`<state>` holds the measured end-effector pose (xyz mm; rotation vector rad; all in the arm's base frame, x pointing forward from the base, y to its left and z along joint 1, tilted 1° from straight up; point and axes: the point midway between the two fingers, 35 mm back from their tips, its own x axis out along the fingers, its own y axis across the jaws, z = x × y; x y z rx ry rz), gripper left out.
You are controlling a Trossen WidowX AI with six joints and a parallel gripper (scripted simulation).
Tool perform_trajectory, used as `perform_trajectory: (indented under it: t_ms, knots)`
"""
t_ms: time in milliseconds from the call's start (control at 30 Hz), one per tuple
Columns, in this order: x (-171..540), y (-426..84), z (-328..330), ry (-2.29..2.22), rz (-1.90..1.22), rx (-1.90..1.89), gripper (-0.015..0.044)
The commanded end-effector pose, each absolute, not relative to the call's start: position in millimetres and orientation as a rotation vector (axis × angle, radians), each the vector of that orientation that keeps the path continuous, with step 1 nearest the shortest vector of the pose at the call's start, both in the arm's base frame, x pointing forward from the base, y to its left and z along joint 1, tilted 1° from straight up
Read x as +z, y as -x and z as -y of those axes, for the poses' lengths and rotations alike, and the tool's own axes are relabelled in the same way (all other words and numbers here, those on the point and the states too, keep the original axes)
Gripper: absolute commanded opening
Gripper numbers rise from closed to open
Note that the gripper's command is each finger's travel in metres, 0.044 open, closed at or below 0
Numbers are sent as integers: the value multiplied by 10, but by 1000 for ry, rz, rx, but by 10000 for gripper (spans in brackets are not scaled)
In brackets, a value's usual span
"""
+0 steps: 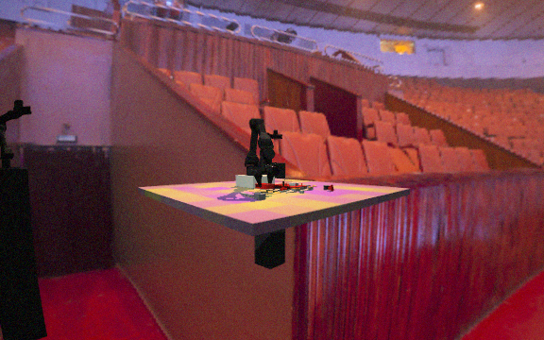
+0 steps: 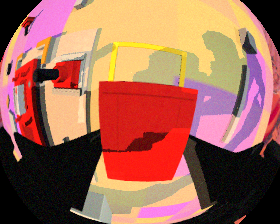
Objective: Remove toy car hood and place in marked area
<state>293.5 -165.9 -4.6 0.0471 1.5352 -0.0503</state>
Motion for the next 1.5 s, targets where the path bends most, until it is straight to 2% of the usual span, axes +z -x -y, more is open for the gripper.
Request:
perform_trajectory:
  t_ms: [0, 1467]
  knots:
    - [-74, -2917, 1649, -46, -1541, -47, 0]
    - [-274, -2921, 1649, -46, -1541, -47, 0]
